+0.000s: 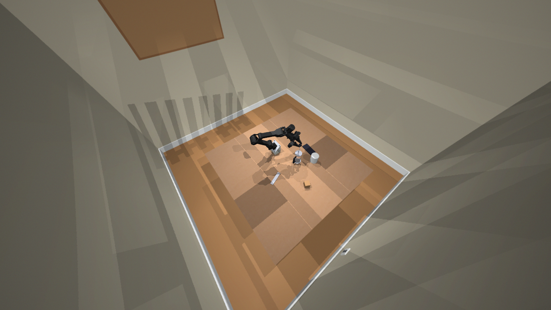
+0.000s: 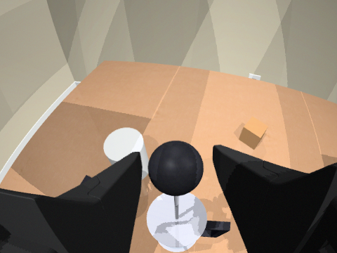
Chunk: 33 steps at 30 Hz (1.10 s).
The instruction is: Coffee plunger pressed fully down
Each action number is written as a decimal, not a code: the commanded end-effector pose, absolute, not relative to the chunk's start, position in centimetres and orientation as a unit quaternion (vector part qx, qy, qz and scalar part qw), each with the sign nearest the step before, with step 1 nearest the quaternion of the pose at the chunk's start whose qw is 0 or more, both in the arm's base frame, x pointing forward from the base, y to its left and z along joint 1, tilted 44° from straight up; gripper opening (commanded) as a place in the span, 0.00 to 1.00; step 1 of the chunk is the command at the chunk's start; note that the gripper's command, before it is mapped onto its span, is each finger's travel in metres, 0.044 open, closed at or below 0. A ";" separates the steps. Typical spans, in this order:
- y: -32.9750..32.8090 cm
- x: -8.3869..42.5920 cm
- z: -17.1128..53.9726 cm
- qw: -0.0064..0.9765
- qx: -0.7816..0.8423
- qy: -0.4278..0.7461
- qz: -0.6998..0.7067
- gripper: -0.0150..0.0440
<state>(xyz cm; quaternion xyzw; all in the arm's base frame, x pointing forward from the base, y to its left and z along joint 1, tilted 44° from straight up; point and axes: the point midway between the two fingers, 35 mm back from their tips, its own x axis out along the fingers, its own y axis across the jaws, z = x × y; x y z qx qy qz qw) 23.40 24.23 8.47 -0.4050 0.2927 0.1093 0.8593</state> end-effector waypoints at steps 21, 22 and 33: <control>23.5 23.7 7.1 0.857 -0.406 0.295 0.113 0.46; 23.4 23.7 6.9 0.857 -0.406 0.295 0.113 0.46; 22.4 24.0 5.4 0.857 -0.406 0.295 0.113 0.46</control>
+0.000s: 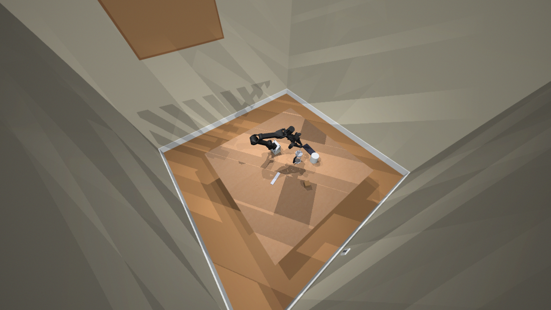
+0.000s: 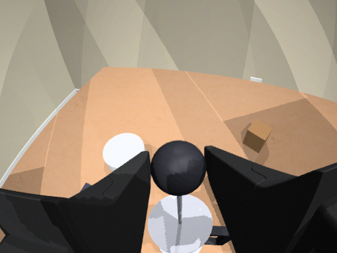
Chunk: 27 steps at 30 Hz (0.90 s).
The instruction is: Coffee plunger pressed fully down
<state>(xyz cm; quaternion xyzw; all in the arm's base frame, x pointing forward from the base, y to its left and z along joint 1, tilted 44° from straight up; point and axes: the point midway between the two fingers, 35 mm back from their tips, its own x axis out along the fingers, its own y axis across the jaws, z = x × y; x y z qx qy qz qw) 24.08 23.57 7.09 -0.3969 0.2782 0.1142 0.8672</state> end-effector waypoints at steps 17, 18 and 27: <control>20.6 24.4 3.3 0.857 -0.406 0.295 0.113 0.46; 20.5 24.5 3.2 0.857 -0.406 0.295 0.113 0.46; 19.5 24.7 2.1 0.857 -0.407 0.295 0.113 0.46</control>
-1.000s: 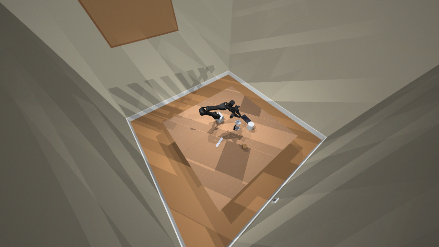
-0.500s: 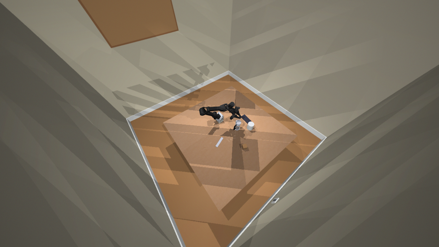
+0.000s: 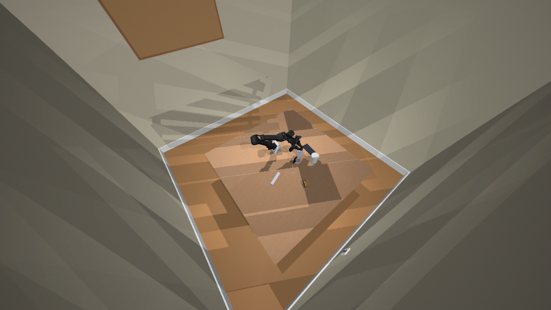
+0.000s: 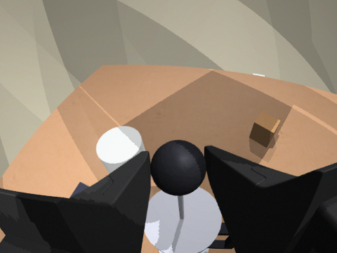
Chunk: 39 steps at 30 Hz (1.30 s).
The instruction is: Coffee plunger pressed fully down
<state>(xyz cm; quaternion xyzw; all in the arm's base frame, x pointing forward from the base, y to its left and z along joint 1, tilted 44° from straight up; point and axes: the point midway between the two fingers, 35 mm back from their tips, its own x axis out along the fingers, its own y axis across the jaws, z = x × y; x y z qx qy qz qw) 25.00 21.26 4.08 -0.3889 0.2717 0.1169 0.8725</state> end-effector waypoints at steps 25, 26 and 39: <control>18.0 26.0 0.2 0.858 -0.408 0.292 0.112 0.46; 18.0 26.1 0.2 0.858 -0.408 0.292 0.112 0.46; 18.3 26.2 0.2 0.858 -0.407 0.292 0.112 0.46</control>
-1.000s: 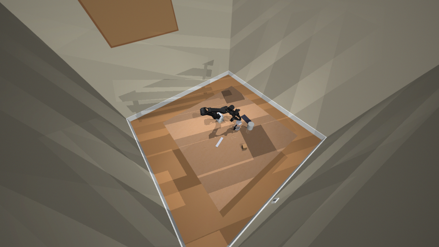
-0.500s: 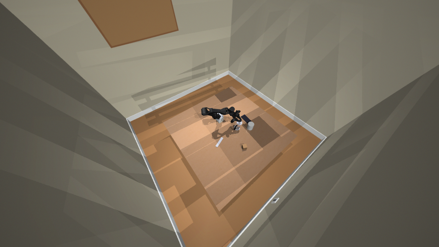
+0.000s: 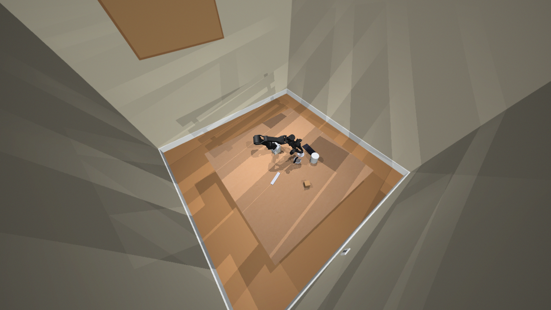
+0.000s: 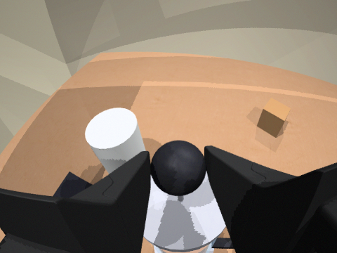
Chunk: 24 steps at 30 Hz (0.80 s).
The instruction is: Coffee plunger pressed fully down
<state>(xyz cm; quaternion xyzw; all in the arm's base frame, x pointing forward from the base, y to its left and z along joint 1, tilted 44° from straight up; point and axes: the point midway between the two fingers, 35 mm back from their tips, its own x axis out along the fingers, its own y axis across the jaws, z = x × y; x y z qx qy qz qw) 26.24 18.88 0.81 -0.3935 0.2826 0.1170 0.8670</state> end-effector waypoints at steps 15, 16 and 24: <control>18.5 26.3 0.1 0.858 -0.407 0.292 0.112 0.46; 18.5 26.4 0.1 0.858 -0.407 0.292 0.112 0.46; 18.6 26.4 0.0 0.858 -0.407 0.292 0.112 0.46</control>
